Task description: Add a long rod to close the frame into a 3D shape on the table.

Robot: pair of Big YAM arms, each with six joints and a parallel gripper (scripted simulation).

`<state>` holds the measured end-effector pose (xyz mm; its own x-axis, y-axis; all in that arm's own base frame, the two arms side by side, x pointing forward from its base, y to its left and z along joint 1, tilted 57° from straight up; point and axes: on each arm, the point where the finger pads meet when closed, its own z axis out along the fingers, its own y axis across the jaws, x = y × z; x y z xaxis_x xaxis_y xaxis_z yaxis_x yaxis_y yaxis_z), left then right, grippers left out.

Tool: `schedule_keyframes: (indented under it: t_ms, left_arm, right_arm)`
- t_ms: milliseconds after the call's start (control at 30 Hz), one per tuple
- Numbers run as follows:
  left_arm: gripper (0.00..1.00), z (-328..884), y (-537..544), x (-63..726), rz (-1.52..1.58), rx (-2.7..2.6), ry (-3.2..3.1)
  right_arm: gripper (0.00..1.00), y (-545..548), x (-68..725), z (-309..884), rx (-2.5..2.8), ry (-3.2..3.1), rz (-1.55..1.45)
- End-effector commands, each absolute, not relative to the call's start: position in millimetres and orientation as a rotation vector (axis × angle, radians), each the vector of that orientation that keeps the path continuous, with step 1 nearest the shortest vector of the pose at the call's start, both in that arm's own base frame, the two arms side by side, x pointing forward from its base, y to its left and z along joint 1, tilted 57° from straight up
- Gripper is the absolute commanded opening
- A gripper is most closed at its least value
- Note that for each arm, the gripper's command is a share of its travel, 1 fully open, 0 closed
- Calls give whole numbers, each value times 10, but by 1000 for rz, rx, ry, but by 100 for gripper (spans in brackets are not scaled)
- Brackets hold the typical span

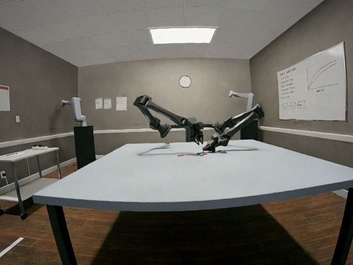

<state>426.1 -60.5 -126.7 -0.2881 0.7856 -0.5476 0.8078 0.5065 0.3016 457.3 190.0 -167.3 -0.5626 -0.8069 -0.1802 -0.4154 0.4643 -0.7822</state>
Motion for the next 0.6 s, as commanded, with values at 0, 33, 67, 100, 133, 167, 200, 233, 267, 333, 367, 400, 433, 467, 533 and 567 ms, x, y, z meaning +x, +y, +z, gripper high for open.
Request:
schedule_keyframes:
  t_ms: [0, 33, 67, 100, 133, 167, 200, 233, 267, 333, 367, 400, 433, 467, 533, 567]
  left_arm:
    - [0, -1258, -641, 4221, -48, 1308, 2092]
    - [0, -1258, -641, 4221, -48, 1308, 2092]
    - [0, -1258, -641, 4221, -48, 1308, 2092]
    - [0, -1258, -641, 4221, -48, 1308, 2092]
    - [0, -1258, -641, 4221, -48, 1308, 2092]
    - [0, -1258, -641, 4221, -48, 1308, 2092]
    - [0, -1258, -641, 4221, -48, 1308, 2092]
    - [0, -1258, -641, 4221, -48, 1308, 2092]
    - [0, -1258, -641, 4221, -48, 1308, 2092]
    - [0, -1258, -641, 4221, -48, 1308, 2092]
    - [0, -1258, -641, 4221, -48, 1308, 2092]
    - [0, -1258, -641, 4221, -48, 1308, 2092]
    - [0, -1258, -641, 4221, -48, 1308, 2092]
    - [0, -1258, -641, 4221, -48, 1308, 2092]
    - [0, -1258, -641, 4221, -48, 1308, 2092]
    - [0, -1258, -641, 4221, -48, 1308, 2092]
  right_arm:
    - [40, 1850, 4701, -1843, -791, 2305, -910]
    - [40, 1843, 4713, -1891, -741, 2341, -904]
    - [40, 1835, 4723, -1932, -696, 2371, -902]
    - [40, 1835, 4723, -1932, -696, 2371, -902]
    - [40, 1835, 4723, -1932, -696, 2371, -902]
    - [40, 1825, 4729, -1968, -640, 2401, -898]
    - [40, 1816, 4736, -2003, -589, 2428, -897]
    - [40, 1806, 4742, -2032, -544, 2452, -898]
    - [40, 1794, 4749, -2063, -492, 2478, -903]
    - [40, 1771, 4758, -2109, -397, 2519, -914]
    - [40, 1761, 4761, -2125, -357, 2535, -920]
    - [40, 1750, 4763, -2138, -312, 2548, -925]
    - [40, 1740, 4765, -2150, -271, 2561, -933]
    - [40, 1729, 4766, -2160, -228, 2572, -940]
    - [40, 1706, 4767, -2175, -136, 2591, -958]
    - [40, 1694, 4768, -2179, -92, 2599, -967]
